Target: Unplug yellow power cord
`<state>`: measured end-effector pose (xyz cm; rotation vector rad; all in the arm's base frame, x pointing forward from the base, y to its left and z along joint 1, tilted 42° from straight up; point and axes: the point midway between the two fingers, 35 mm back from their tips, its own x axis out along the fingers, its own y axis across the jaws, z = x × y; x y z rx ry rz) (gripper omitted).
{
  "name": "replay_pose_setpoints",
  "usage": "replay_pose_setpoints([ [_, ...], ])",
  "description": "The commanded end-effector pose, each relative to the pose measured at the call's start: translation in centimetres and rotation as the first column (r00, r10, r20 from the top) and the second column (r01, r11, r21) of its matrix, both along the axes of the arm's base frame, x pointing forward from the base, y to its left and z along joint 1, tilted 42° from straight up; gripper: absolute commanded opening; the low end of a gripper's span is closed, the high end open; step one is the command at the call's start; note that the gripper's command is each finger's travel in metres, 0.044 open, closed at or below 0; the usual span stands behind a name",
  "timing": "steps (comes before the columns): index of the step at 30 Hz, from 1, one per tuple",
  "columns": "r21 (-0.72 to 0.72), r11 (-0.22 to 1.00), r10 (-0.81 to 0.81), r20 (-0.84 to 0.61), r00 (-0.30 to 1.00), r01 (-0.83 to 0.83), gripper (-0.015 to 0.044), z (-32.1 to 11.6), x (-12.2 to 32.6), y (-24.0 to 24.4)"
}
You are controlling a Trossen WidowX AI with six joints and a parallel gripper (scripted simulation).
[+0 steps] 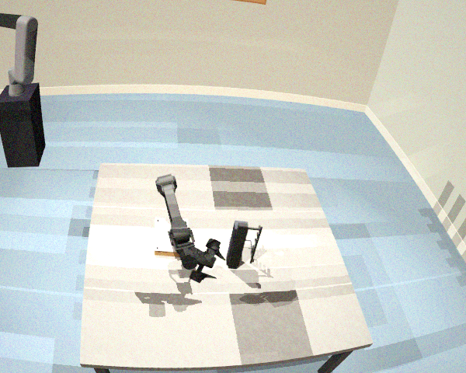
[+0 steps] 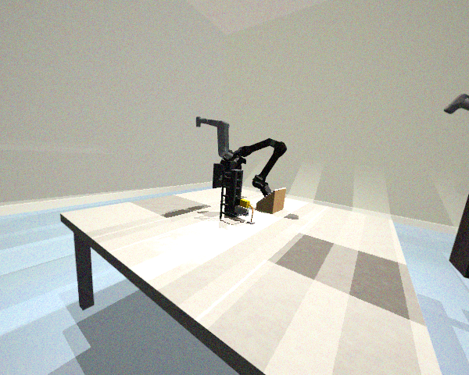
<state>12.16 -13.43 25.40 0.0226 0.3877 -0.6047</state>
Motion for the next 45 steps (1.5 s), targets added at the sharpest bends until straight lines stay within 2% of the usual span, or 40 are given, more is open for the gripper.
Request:
replay_pose_setpoints([
  [1, 0.0, 1.0, 0.001, 0.0, 1.0, -0.001, 0.0374, 0.0, 0.0, 0.0],
  [9, 0.029, 0.998, 0.052, -0.025, 0.998, -0.051, 0.0164, 0.8, 2.0, -1.1],
  [17, 0.048, 0.989, 0.145, -0.059, 0.988, -0.142, 0.016, 1.7, 6.4, -1.6],
  [23, 0.041, 0.965, 0.26, -0.101, 0.96, -0.257, 0.016, 2.0, 10.9, -0.3],
  [30, 0.023, 0.92, 0.389, -0.151, 0.909, -0.39, 0.016, 2.0, 16.5, 3.0],
  [37, -0.004, 0.855, 0.506, -0.206, 0.837, -0.518, 0.016, 1.5, 21.6, 8.5],
  [41, -0.031, 0.794, 0.57, -0.308, 0.762, -0.607, 0.016, -0.3, 23.8, 11.6],
  [45, -0.052, 0.682, 0.618, -0.493, 0.612, -0.73, 0.016, -3.8, 25.5, 15.1],
])
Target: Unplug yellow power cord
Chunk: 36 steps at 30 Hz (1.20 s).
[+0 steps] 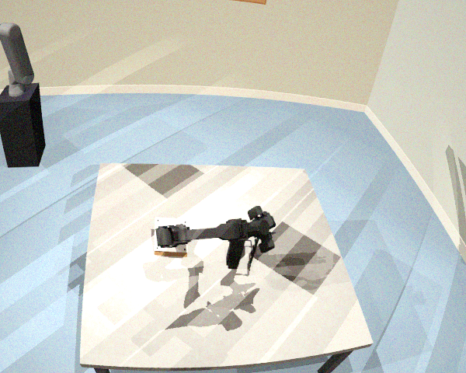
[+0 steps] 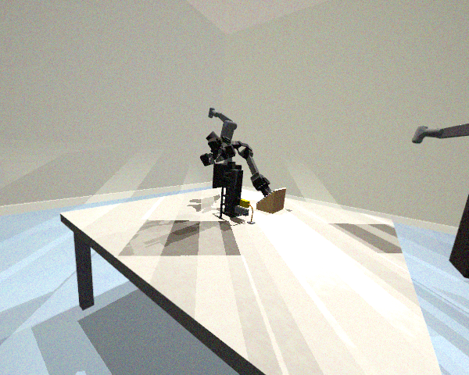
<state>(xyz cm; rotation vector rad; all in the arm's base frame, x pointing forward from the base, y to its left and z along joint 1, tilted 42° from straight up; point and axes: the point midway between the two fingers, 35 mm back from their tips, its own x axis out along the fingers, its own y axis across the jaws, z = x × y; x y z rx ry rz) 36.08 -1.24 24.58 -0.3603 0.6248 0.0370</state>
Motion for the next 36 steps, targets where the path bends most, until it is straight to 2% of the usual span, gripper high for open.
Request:
replay_pose_setpoints([
  [1, -0.14, 0.976, 0.145, -0.157, 0.977, -0.168, 0.016, -4.0, 1.9, 3.8],
  [5, -0.255, 0.901, 0.26, -0.33, 0.908, -0.351, 0.016, -8.3, 2.5, 6.9],
  [11, -0.264, 0.825, 0.31, -0.527, 0.791, -0.5, 0.016, -13.3, 0.8, 9.4],
  [16, -0.294, 0.764, 0.234, -0.704, 0.67, -0.575, 0.016, -17.5, -1.0, 8.9],
  [22, -0.299, 0.6, -0.009, -0.93, 0.368, -0.742, 0.016, -23.1, -5.3, 6.3],
  [24, -0.276, 0.543, -0.092, -0.958, 0.271, -0.793, 0.016, -24.0, -6.5, 5.5],
  [27, -0.251, 0.497, -0.156, -0.967, 0.199, -0.83, 0.016, -24.6, -7.4, 4.9],
  [36, -0.249, 0.494, -0.161, -0.968, 0.194, -0.833, 0.016, -24.6, -7.4, 4.9],
])
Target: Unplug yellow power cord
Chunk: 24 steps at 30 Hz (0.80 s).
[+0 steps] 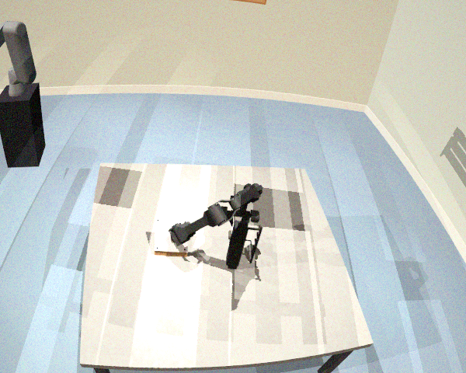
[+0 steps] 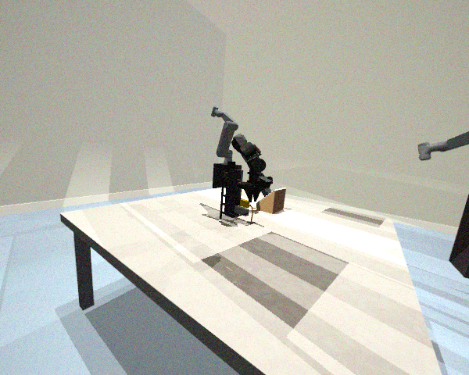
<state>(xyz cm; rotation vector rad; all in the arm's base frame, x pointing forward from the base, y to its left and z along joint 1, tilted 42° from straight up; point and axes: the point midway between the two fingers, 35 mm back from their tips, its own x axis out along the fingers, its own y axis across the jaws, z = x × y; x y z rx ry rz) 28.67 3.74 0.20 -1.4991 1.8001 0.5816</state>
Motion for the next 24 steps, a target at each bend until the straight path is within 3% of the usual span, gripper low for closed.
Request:
replay_pose_setpoints([
  [1, -0.016, 1.0, 0.01, -0.019, 1.0, -0.011, 0.016, -0.2, 0.0, -0.1],
  [24, -0.017, 1.0, 0.01, -0.02, 1.0, -0.011, 0.016, 1.9, -0.6, -2.4],
])
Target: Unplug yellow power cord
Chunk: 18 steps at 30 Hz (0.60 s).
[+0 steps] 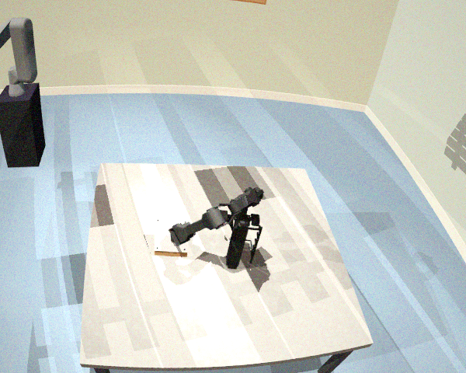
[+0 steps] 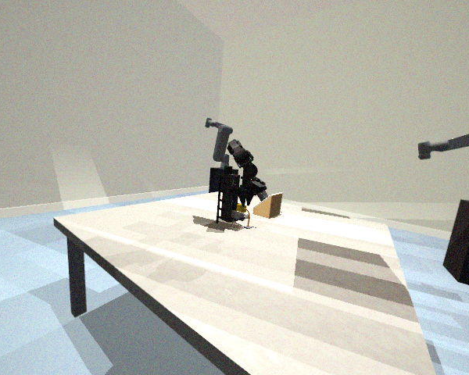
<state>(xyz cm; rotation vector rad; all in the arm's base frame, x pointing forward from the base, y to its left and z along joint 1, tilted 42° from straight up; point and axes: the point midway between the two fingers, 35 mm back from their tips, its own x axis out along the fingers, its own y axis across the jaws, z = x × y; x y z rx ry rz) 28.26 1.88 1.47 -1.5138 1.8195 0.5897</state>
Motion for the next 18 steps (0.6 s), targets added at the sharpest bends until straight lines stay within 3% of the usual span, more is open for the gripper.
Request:
replay_pose_setpoints([
  [1, -0.003, 1.0, 0.005, 0.0, 1.0, -0.005, 0.016, 0.68, -0.29, -0.62],
  [18, -0.004, 1.0, 0.004, 0.0, 1.0, -0.004, 0.016, 0.67, -0.53, -1.55],
])
